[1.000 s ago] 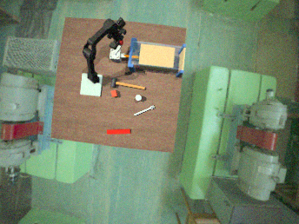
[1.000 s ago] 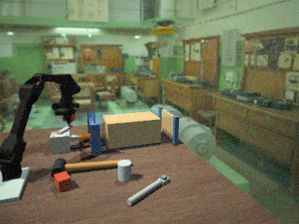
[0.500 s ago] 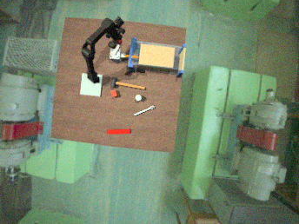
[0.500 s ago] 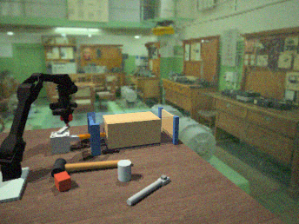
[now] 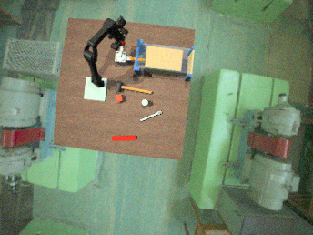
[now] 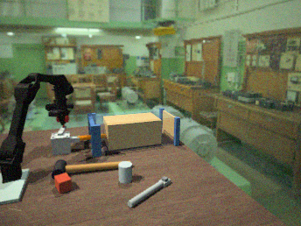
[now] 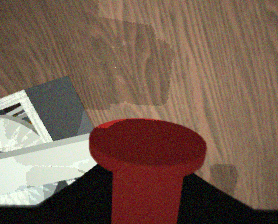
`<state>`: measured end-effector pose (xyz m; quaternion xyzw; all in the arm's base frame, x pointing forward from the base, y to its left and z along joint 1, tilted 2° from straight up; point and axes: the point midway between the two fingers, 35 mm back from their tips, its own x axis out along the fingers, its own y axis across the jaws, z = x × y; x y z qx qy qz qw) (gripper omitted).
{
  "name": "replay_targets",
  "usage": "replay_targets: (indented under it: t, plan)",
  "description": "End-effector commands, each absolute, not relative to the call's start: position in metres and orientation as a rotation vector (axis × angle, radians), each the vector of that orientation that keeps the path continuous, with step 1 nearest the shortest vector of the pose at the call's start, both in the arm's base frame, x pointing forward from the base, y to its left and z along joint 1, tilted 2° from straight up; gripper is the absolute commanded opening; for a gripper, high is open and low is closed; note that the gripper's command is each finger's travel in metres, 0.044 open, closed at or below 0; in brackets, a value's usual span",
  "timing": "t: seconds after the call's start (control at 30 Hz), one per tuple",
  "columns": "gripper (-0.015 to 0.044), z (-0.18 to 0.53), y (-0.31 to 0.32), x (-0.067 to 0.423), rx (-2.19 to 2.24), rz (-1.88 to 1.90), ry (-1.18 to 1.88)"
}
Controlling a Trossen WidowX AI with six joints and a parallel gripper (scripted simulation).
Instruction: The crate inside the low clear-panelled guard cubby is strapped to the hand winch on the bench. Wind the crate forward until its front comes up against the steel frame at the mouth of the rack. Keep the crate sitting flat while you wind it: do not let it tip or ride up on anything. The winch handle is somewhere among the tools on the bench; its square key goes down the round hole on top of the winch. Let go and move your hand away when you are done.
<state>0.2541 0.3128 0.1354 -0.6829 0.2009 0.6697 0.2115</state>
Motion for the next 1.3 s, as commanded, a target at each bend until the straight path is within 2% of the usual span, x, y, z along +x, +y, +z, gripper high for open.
replay_targets:
  t: [0.0, 1.27]
  plan:
    - [0.0, 0.133, 0.317, 0.238, -1.879, 1.902, 0.557]
    - [0.0, 0.133, 0.313, 0.196, -1.876, 1.906, 0.558]
